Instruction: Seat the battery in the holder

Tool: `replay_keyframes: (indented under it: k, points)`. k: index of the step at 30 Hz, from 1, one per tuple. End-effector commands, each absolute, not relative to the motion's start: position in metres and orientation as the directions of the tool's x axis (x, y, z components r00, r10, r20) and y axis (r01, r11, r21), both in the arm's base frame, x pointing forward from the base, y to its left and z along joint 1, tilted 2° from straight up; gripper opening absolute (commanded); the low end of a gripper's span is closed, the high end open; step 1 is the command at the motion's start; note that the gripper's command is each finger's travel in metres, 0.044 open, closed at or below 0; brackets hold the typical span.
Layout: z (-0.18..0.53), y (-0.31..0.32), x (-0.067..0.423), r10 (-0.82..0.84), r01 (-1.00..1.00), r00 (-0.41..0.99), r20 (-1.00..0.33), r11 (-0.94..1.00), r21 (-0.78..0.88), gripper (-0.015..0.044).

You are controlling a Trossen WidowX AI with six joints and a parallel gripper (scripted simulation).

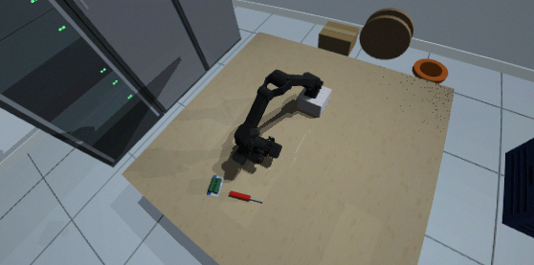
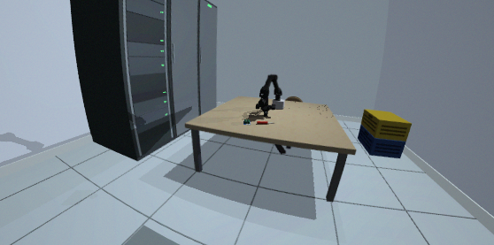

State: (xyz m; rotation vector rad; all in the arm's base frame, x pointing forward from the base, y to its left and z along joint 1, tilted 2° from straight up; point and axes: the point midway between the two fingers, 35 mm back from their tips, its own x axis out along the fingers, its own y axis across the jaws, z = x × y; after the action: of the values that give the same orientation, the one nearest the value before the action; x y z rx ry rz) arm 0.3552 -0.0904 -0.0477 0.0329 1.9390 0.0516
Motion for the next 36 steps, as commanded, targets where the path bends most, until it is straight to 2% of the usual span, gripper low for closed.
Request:
replay_keyframes:
  k: [1,36]
  points:
    - [-0.0492,-0.0908,0.3619,0.051,-0.005,-0.316,-0.947,0.998,0.055,0.0067]
    - [-0.0516,-0.0906,0.3550,0.054,-0.015,-0.189,-0.980,0.998,0.058,0.0067]
